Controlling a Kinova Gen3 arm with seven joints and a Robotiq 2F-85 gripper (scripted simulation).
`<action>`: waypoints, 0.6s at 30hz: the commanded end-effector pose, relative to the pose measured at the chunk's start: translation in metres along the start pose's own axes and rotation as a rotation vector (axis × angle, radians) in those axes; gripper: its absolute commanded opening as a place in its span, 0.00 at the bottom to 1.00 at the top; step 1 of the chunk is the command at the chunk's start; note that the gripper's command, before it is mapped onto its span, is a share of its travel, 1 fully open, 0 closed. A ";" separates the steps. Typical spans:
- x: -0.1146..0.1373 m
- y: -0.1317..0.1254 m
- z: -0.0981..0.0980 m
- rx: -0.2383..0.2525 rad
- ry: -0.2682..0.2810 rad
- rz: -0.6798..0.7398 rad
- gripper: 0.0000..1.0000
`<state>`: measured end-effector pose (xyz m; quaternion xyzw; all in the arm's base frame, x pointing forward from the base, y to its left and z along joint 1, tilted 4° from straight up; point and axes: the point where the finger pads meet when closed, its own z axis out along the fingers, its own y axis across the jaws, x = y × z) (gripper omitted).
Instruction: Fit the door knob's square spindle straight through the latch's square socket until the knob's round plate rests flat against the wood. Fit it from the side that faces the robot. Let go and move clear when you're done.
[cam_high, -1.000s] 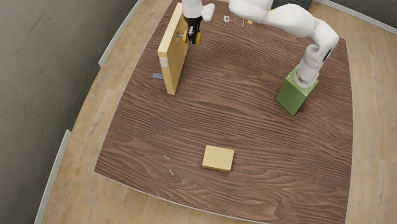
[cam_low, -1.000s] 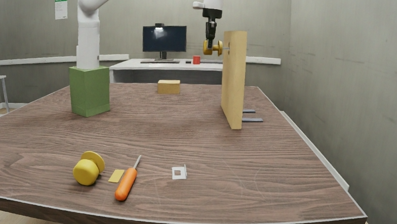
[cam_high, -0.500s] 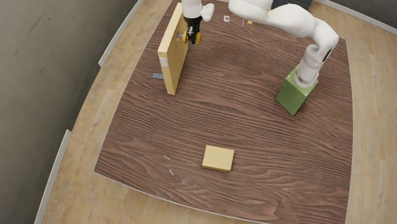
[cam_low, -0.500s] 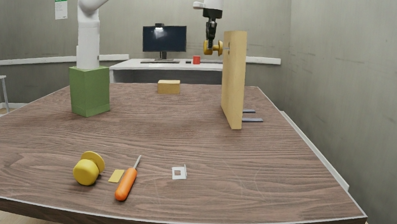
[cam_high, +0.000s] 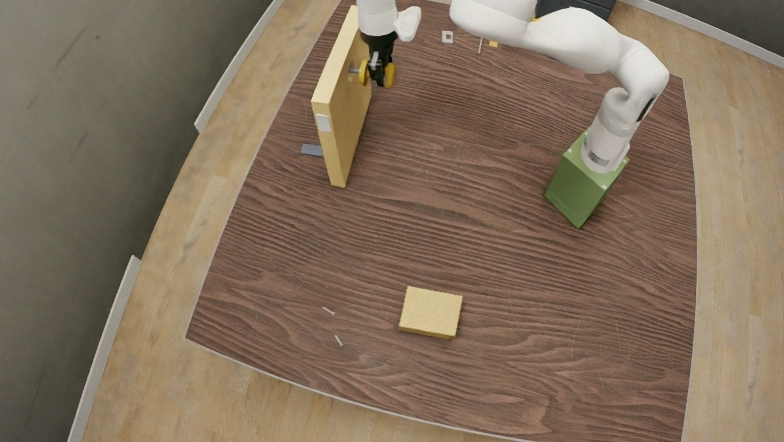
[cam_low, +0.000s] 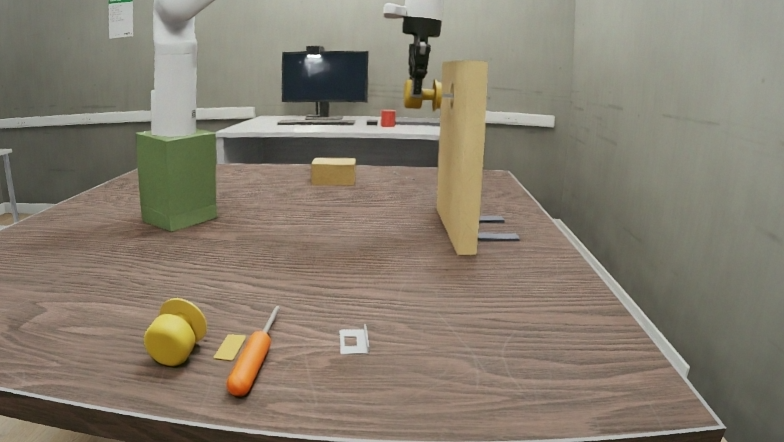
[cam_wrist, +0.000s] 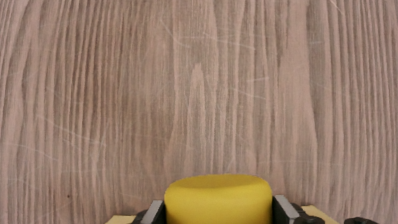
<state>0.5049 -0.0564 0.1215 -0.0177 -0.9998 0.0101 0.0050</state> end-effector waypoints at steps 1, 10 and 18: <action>0.000 0.000 -0.001 0.000 -0.002 0.000 0.63; -0.001 0.000 -0.001 0.000 -0.002 0.000 0.63; -0.005 0.000 -0.001 0.000 -0.002 0.000 0.63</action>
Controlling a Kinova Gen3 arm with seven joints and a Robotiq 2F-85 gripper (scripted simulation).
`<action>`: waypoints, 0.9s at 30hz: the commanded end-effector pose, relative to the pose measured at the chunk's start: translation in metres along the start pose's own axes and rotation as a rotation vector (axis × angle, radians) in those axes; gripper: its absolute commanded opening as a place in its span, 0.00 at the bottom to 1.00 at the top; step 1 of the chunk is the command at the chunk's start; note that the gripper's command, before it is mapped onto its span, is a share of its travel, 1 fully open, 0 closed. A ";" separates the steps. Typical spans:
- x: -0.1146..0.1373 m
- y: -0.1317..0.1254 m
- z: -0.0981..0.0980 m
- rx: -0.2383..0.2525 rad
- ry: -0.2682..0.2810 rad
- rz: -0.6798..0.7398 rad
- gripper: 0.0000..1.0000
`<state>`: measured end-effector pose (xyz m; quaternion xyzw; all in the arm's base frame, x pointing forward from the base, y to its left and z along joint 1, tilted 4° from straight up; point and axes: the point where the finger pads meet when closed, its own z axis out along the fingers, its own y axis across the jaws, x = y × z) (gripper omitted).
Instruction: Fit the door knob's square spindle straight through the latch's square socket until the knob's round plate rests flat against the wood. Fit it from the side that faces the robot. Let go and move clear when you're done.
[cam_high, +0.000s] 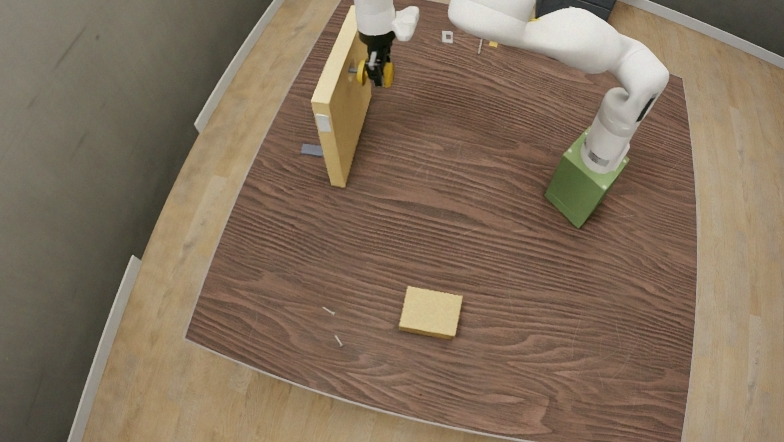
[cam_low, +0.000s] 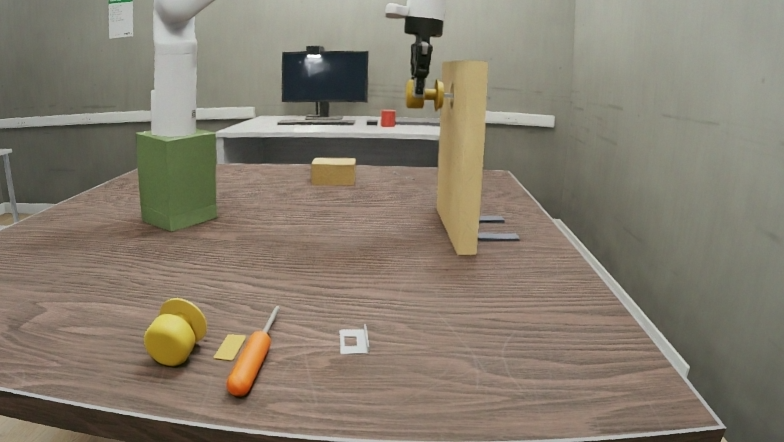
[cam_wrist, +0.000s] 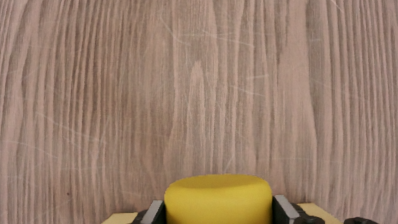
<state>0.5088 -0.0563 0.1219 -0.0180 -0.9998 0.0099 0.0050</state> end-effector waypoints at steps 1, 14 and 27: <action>-0.001 0.000 -0.001 0.000 -0.002 -0.001 0.63; -0.002 0.000 -0.001 0.000 -0.002 -0.001 0.63; -0.006 0.000 -0.001 0.000 -0.002 -0.001 0.63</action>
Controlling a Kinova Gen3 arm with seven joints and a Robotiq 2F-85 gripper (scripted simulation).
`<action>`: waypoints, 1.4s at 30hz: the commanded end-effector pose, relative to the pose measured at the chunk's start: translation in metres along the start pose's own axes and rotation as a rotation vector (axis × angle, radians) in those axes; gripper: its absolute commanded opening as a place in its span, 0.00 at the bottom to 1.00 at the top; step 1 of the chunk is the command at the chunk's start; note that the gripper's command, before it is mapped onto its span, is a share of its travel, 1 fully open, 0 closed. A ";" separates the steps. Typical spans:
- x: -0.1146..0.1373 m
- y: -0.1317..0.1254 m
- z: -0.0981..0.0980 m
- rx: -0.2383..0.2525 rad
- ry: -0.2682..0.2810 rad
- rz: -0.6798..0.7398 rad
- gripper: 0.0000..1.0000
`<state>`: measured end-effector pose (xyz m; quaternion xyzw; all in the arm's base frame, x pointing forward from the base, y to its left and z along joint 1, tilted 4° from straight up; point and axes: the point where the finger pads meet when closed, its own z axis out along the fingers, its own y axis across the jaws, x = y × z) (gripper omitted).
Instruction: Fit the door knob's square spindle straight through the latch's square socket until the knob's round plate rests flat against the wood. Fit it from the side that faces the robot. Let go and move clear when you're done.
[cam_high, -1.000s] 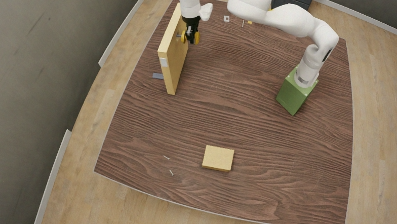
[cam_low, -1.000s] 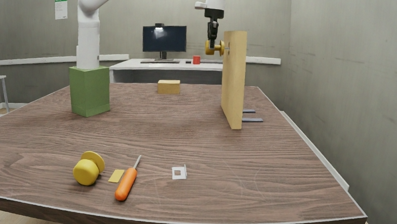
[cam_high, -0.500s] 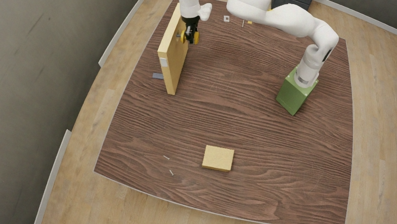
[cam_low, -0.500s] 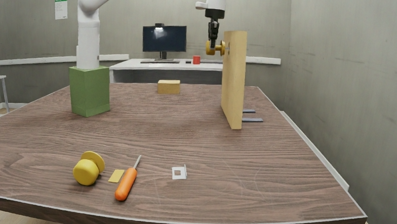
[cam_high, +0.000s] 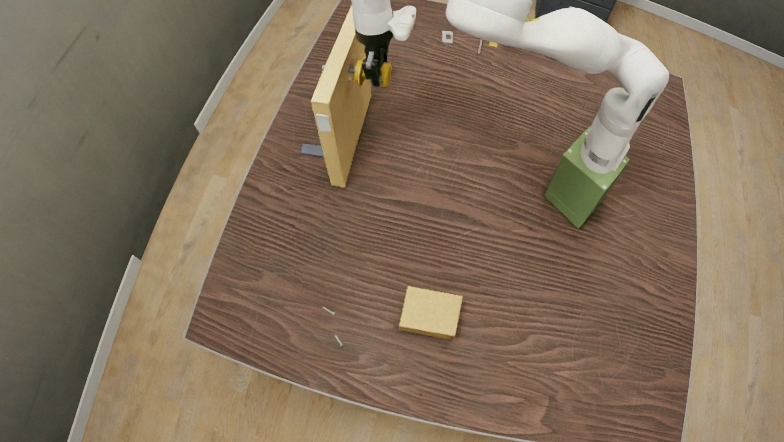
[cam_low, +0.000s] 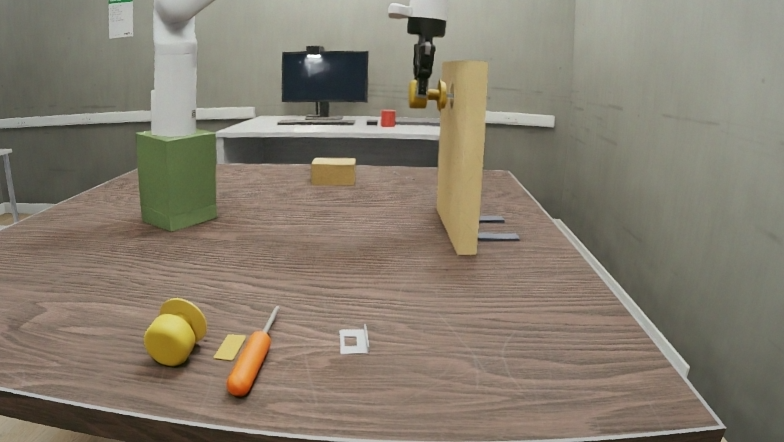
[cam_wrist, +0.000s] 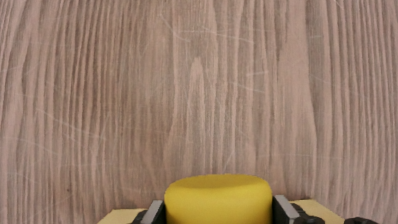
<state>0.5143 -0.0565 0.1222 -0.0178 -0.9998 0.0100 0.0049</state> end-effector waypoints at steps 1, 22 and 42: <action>-0.001 0.000 -0.001 0.000 -0.002 0.000 0.63; -0.005 0.000 -0.001 0.000 -0.002 0.000 0.63; -0.007 0.000 -0.001 0.000 -0.002 0.000 0.63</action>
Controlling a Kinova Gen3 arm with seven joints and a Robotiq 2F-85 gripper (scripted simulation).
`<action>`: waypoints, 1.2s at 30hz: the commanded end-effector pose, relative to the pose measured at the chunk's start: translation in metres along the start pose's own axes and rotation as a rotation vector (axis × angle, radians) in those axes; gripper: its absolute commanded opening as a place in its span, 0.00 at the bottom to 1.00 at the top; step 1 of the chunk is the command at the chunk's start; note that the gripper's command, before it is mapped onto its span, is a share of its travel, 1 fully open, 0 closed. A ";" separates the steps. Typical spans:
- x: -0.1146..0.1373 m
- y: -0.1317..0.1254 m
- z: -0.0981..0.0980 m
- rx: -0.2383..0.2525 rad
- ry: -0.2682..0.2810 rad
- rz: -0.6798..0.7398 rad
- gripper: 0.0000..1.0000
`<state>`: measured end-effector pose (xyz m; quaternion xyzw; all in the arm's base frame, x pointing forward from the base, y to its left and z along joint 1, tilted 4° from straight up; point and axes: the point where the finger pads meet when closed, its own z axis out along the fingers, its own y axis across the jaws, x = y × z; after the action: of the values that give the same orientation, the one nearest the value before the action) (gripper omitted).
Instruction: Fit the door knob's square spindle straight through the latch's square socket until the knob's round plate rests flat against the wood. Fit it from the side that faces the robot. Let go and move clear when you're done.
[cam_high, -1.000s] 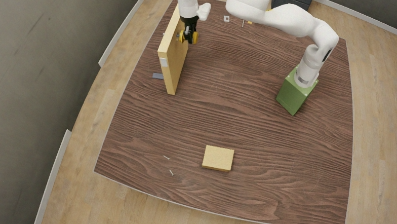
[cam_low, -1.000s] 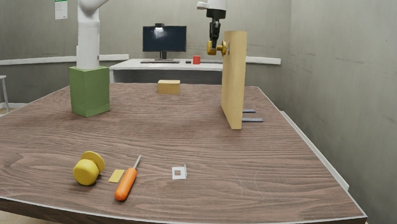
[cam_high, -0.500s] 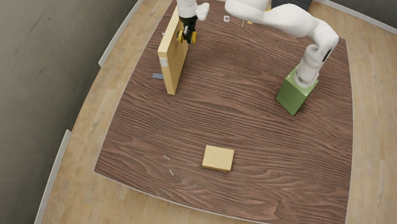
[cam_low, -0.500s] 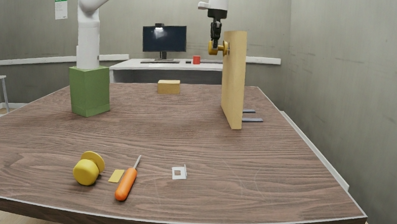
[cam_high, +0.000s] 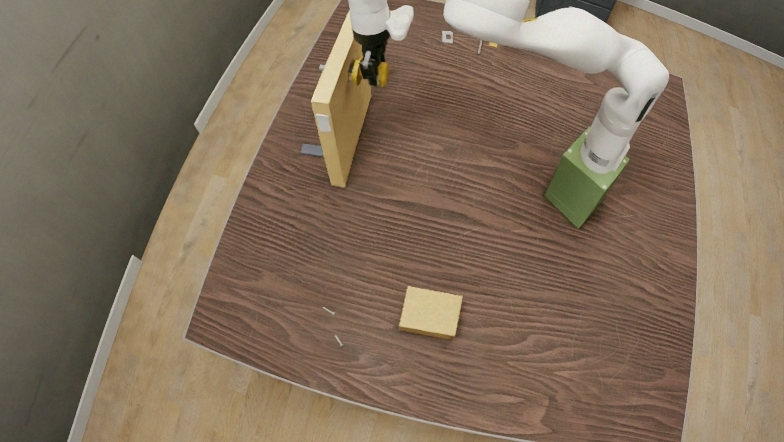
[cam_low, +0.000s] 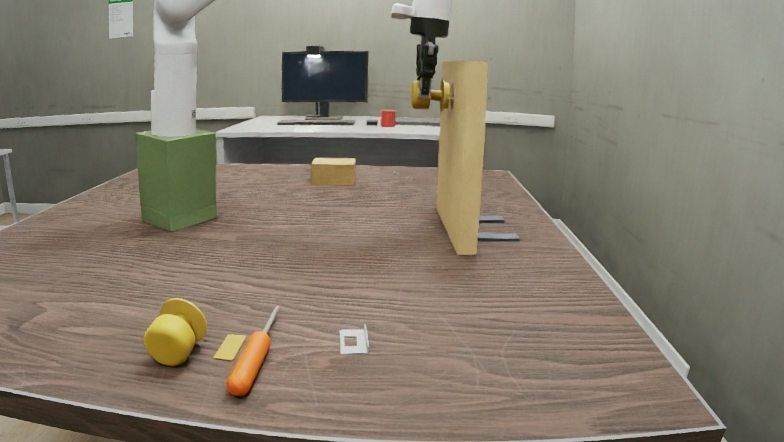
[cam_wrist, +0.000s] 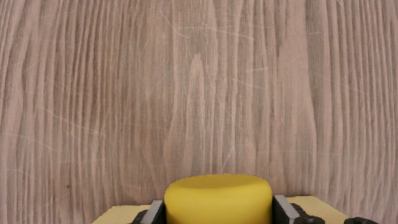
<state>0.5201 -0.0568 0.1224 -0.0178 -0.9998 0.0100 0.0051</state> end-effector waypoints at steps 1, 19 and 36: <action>-0.002 0.000 -0.001 0.000 -0.002 0.000 0.63; -0.005 0.000 -0.001 0.000 -0.002 0.000 0.63; -0.010 0.000 -0.002 0.000 -0.002 0.000 0.63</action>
<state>0.5291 -0.0569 0.1231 -0.0180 -0.9998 0.0099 0.0050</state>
